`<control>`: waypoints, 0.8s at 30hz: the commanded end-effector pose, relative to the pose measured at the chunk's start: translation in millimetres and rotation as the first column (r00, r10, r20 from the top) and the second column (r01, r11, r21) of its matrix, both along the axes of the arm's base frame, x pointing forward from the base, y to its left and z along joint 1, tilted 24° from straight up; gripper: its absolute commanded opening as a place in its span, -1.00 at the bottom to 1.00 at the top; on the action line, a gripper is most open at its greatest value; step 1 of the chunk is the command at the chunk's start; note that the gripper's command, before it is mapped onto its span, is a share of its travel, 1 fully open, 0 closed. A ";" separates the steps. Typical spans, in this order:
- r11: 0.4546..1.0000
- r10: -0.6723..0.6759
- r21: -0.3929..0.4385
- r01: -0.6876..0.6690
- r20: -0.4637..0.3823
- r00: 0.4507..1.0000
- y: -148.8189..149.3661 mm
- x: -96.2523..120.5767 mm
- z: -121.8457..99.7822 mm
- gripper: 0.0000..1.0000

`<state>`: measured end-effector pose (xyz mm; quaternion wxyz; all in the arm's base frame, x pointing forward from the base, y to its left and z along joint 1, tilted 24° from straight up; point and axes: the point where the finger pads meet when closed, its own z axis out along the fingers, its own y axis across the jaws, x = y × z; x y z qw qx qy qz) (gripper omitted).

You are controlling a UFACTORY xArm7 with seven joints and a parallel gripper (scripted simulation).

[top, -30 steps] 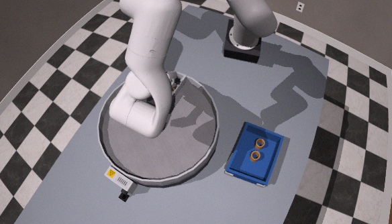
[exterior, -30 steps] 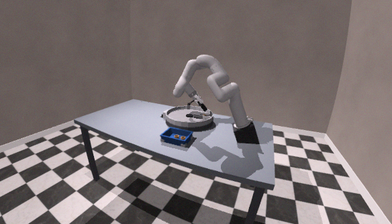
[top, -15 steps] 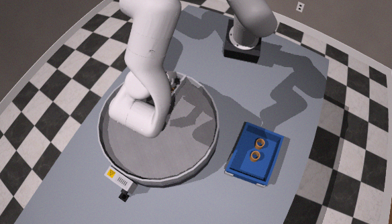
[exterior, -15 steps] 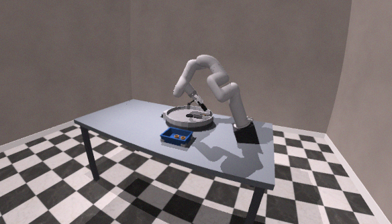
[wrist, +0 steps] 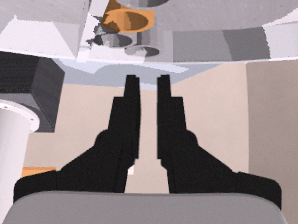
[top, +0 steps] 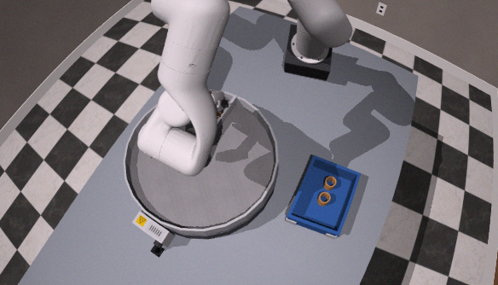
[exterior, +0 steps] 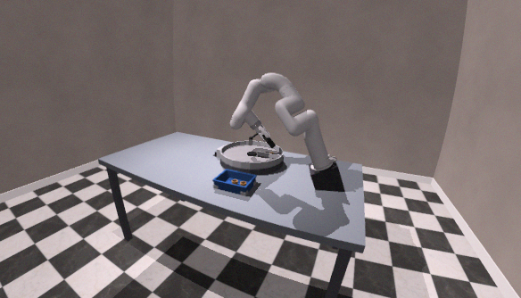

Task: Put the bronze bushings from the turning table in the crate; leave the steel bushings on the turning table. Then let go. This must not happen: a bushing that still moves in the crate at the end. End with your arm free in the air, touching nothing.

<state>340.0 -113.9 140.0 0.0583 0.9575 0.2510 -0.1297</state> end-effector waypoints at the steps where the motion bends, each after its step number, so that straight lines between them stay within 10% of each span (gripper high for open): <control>1: 1.000 -0.001 -0.001 0.001 0.002 1.000 -0.2 1.2 -0.6 -0.79; 24: 1.000 -0.001 -0.001 0.001 0.002 1.000 3.8 10.3 -22.5 -0.79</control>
